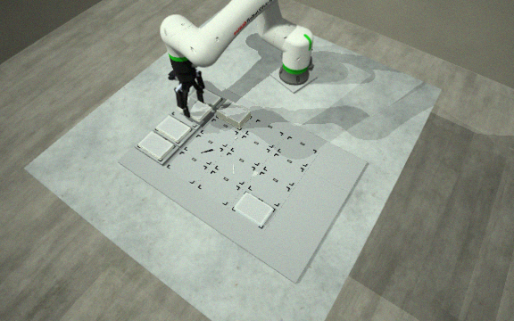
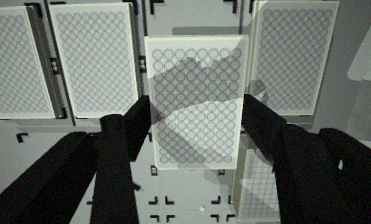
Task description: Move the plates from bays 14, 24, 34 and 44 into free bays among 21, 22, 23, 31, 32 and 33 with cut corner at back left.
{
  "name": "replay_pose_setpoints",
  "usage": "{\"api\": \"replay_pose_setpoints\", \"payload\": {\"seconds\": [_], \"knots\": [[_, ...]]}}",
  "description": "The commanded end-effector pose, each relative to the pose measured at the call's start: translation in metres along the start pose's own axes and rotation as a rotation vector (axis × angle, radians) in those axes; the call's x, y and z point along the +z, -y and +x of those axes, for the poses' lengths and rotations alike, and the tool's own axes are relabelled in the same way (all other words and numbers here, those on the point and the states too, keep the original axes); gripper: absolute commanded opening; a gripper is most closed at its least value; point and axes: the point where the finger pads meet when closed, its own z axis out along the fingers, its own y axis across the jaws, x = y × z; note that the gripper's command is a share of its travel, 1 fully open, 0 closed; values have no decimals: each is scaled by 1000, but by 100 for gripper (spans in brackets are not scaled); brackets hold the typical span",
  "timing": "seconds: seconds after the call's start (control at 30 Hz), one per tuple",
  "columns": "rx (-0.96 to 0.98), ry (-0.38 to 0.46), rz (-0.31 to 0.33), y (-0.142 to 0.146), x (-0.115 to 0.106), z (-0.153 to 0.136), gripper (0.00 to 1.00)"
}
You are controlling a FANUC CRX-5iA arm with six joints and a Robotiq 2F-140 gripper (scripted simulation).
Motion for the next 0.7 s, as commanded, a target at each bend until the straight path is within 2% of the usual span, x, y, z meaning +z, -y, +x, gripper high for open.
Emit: {"api": "replay_pose_setpoints", "payload": {"seconds": [0.0, 0.67], "knots": [[0, -1, 2, 0, -1, -8, 10], [0, -1, 2, 1, -1, -56, 10]]}}
